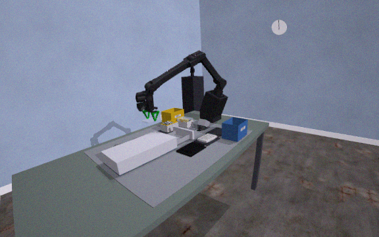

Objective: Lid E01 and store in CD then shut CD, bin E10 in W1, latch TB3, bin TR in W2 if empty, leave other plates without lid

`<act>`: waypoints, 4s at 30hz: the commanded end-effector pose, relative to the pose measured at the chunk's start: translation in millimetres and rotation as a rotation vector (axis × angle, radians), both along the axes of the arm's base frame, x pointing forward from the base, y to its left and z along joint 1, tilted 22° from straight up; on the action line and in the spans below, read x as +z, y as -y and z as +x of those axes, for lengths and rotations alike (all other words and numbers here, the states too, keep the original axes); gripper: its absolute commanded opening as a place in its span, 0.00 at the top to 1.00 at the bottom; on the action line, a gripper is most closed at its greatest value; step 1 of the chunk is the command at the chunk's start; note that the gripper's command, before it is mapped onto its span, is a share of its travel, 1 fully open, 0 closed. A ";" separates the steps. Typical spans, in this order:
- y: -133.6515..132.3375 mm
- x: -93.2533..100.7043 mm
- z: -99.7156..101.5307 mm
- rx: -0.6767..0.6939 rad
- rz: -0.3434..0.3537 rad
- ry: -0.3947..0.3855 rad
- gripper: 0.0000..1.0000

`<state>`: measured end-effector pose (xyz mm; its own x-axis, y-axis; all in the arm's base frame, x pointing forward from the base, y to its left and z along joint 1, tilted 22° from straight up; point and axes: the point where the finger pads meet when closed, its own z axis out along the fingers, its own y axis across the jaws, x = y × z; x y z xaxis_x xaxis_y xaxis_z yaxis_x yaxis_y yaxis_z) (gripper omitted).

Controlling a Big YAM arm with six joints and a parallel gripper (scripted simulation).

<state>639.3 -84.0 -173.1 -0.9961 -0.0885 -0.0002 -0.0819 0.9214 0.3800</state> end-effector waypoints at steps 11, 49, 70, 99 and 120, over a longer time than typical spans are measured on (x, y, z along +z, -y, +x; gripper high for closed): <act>5.0 45.5 35.7 0.000 -0.022 0.093 1.00; -10.6 -36.5 5.7 -0.015 -0.005 0.021 1.00; -27.0 -45.6 27.0 0.000 -0.011 0.064 1.00; -33.2 -80.6 24.8 -0.010 -0.010 0.058 1.00; -30.5 -74.2 18.4 -0.007 -0.010 0.052 1.00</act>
<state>638.0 -45.6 -265.8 -0.9959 -0.0908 -0.0052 -0.0860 0.9225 0.3764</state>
